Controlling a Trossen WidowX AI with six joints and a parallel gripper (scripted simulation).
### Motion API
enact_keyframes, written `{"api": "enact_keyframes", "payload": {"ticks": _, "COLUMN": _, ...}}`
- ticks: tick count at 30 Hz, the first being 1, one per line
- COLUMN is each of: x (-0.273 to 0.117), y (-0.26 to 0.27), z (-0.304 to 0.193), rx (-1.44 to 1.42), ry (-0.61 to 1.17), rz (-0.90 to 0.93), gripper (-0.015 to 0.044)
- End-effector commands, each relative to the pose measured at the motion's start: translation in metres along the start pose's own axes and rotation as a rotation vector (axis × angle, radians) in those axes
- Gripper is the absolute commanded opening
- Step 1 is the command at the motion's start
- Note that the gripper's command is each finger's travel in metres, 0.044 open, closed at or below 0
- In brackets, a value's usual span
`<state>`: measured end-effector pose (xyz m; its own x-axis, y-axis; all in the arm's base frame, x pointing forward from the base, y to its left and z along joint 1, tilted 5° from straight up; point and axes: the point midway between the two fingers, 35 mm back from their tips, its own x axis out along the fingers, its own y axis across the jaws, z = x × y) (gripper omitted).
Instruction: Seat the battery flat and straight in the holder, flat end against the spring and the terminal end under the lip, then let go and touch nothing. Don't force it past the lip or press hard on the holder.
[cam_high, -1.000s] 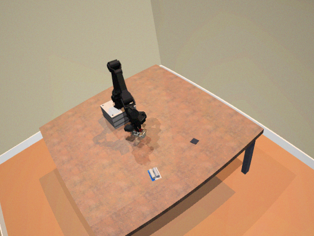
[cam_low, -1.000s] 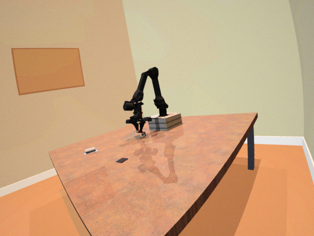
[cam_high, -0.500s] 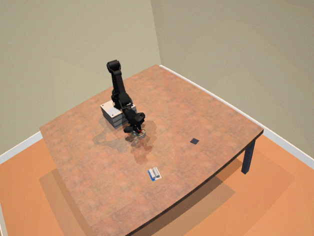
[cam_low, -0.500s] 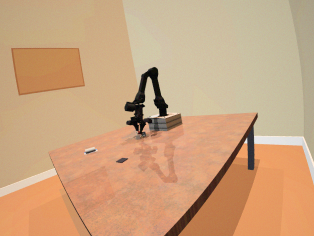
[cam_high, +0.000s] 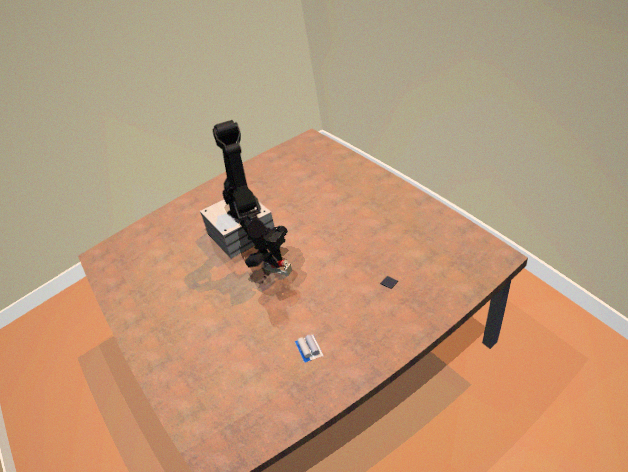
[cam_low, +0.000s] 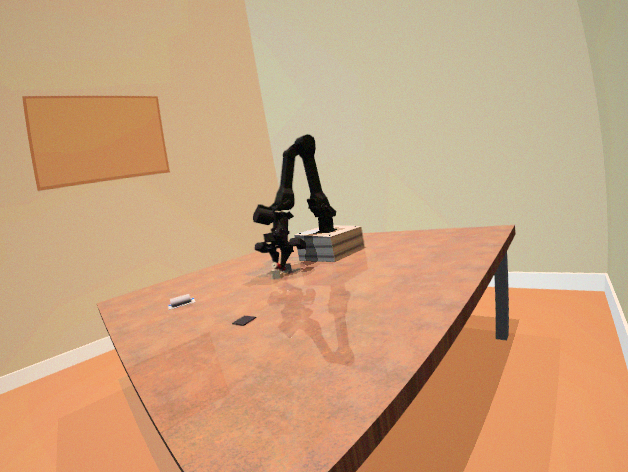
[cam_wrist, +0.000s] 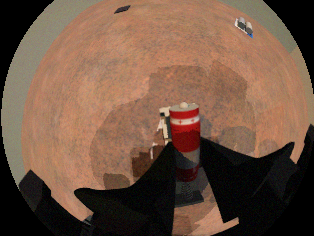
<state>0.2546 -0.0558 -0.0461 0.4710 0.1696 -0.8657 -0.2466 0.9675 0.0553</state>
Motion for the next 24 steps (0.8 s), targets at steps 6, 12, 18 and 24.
{"api": "enact_keyframes", "payload": {"ticks": 6, "x": 0.0, "y": 0.002, "z": -0.004, "rx": -0.006, "ry": -0.038, "rz": 0.004, "gripper": 0.0066}}
{"api": "enact_keyframes", "payload": {"ticks": 12, "x": -0.002, "y": 0.001, "z": -0.011, "rx": -0.005, "ry": -0.038, "rz": 0.003, "gripper": 0.0066}}
{"api": "enact_keyframes", "payload": {"ticks": 18, "x": -0.004, "y": 0.002, "z": -0.017, "rx": -0.005, "ry": -0.038, "rz": 0.001, "gripper": 0.0066}}
{"api": "enact_keyframes", "payload": {"ticks": 24, "x": -0.006, "y": 0.002, "z": -0.022, "rx": -0.006, "ry": -0.038, "rz": -0.001, "gripper": 0.0066}}
